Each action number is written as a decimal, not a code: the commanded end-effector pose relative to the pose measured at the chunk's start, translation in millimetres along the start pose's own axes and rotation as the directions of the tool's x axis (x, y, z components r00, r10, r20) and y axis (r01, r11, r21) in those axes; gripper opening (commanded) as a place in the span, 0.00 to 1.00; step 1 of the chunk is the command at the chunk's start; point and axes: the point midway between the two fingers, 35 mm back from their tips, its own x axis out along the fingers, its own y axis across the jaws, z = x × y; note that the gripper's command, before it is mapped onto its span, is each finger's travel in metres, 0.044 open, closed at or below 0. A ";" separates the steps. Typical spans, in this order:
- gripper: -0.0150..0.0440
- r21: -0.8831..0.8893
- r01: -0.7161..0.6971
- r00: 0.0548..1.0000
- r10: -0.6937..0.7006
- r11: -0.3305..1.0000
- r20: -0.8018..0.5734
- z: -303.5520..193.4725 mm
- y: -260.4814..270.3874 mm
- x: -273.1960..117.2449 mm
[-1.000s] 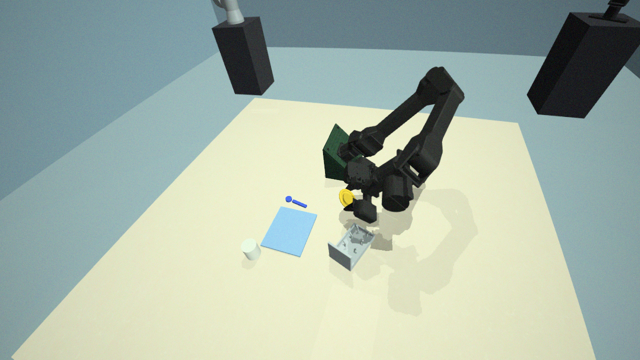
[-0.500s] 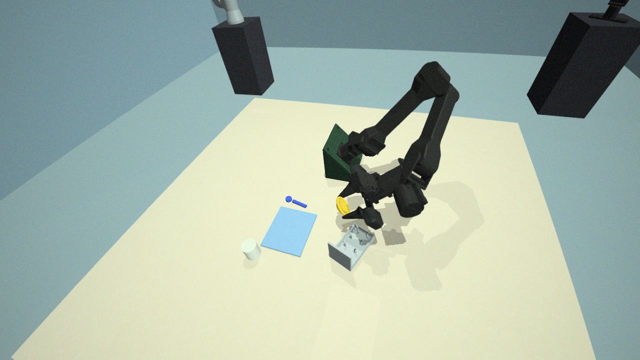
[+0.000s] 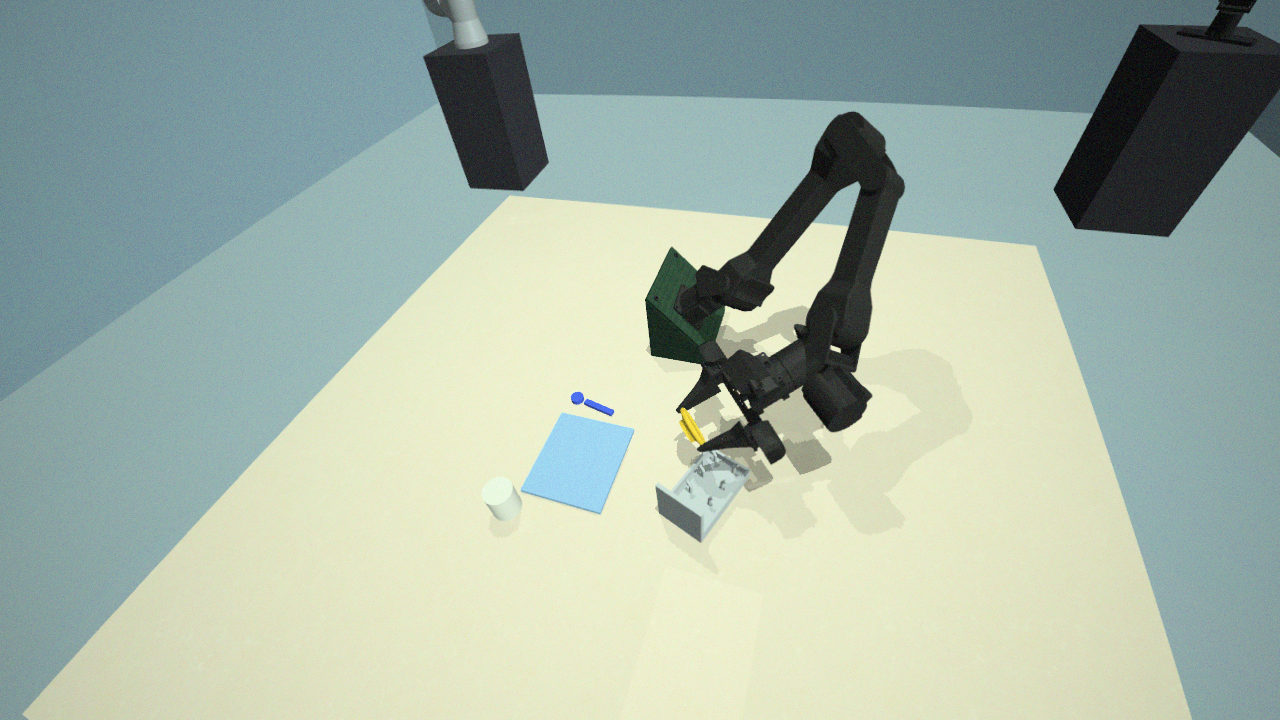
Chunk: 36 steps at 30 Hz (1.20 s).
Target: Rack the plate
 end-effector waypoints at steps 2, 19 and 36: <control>0.25 -0.019 -0.058 0.996 0.059 0.998 0.063 -2.4 1.8 -1.9; 0.25 -0.067 -0.320 0.905 0.326 0.945 0.272 -10.8 14.8 -26.5; 0.25 -0.061 -0.481 0.799 0.466 0.875 0.380 -14.3 12.2 -48.9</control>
